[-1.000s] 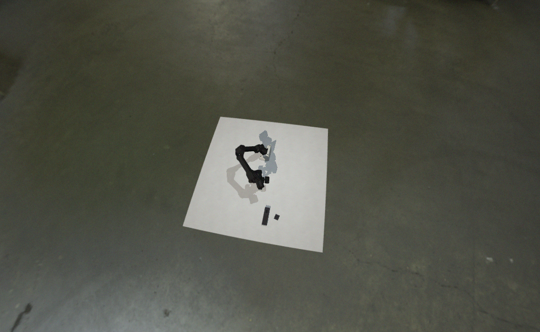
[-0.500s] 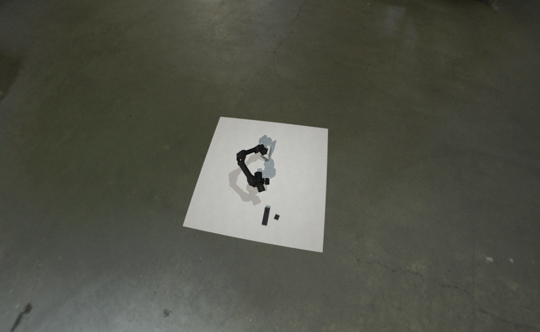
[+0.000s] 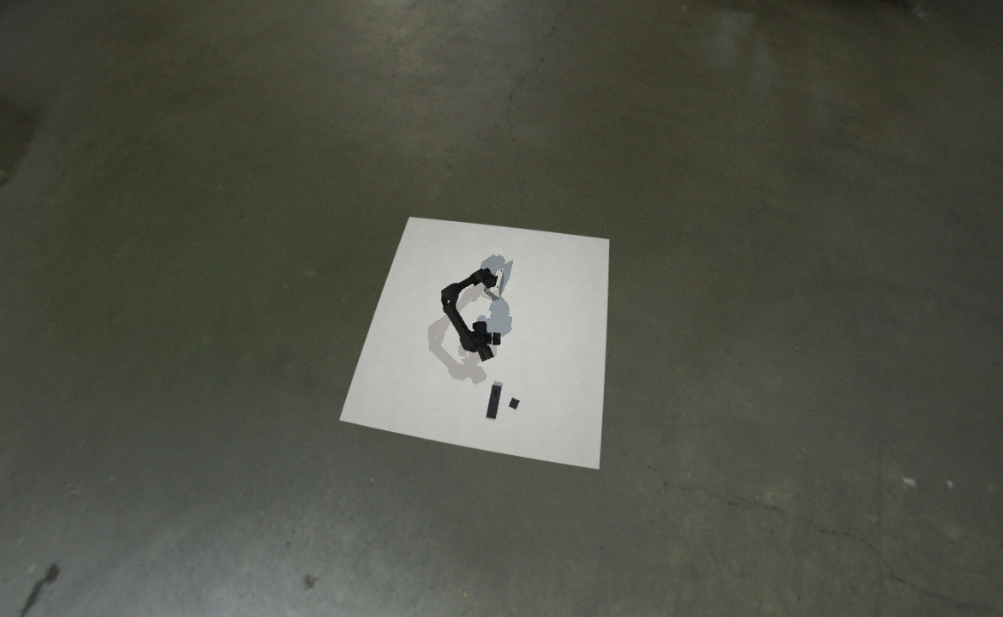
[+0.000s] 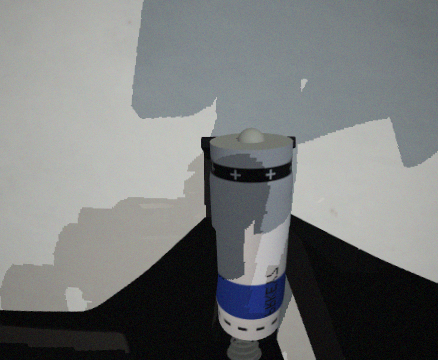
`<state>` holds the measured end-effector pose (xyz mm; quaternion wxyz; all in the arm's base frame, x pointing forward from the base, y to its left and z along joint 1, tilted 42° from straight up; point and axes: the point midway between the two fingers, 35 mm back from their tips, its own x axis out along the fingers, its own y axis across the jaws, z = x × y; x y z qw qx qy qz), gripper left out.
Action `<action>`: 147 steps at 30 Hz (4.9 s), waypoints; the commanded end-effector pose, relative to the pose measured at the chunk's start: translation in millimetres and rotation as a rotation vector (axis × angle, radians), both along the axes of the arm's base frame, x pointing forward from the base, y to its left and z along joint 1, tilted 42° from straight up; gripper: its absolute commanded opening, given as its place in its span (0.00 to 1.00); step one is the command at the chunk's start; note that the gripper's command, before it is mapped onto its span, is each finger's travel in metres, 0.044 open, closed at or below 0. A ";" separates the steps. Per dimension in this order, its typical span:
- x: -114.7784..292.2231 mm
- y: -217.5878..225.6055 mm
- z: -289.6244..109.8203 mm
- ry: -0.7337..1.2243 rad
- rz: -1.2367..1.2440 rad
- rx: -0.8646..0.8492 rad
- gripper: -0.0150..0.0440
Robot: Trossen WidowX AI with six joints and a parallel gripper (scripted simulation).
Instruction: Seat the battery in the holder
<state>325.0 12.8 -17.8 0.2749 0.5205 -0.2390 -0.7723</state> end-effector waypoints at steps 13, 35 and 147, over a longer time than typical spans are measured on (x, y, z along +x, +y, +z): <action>3.1 -3.2 -6.1 0.078 -0.047 -0.021 0.40; 11.0 -6.0 -10.9 0.129 -0.069 -0.032 0.40; 16.1 -13.3 -20.7 -0.189 0.141 0.076 0.40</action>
